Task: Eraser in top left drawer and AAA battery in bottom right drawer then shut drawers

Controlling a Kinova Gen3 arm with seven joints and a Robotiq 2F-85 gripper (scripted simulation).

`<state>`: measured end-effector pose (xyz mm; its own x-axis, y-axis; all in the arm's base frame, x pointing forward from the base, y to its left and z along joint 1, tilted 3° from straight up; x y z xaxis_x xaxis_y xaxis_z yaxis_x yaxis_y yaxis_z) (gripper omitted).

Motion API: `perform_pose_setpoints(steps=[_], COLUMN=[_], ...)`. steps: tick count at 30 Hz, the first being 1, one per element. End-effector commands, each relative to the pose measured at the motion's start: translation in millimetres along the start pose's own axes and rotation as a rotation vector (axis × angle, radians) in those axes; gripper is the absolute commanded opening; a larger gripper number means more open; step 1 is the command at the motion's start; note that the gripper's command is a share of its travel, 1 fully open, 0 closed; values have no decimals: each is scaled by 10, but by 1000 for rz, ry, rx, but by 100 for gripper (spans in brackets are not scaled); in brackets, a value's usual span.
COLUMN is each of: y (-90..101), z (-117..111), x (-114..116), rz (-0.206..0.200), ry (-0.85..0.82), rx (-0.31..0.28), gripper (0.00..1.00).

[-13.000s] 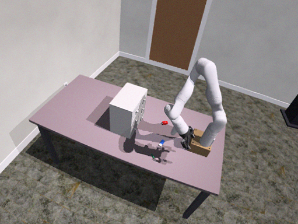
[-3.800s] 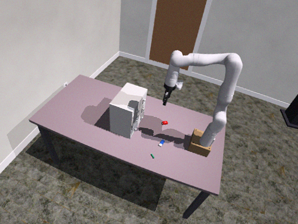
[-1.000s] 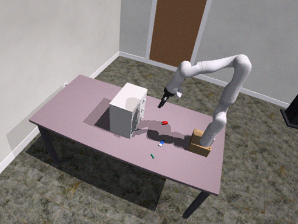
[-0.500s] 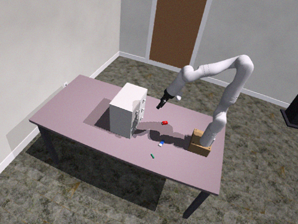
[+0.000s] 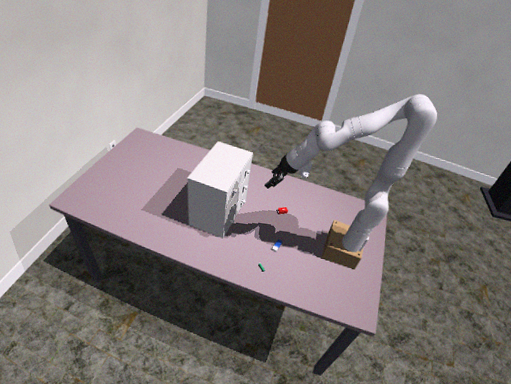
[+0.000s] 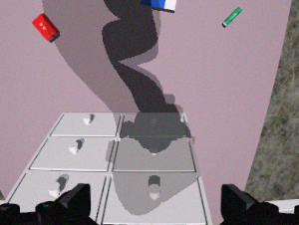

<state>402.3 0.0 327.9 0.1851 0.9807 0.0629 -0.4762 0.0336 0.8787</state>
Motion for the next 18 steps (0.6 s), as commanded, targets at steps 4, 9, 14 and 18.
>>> perform_pose_setpoints(steps=[4,9,14,18], y=[-46,-102,-148,-161], z=[-43,-60,-77,-79], x=[0,-3,0,-5], rz=[-1,-1,2,0], ry=[2,2,2,2], rx=[-28,-66,-97,-106], gripper=[100,100,100,100])
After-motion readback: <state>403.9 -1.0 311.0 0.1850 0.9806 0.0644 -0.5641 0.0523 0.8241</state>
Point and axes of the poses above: the point where the finger pads meet when closed, its own y axis back along the fingers, its own x axis across the jaws, z = x × y, the point moved 7 cm from there along y, back along the fingers, and after that the axes turned 2 degrees about -y, right-handed, at the moved point
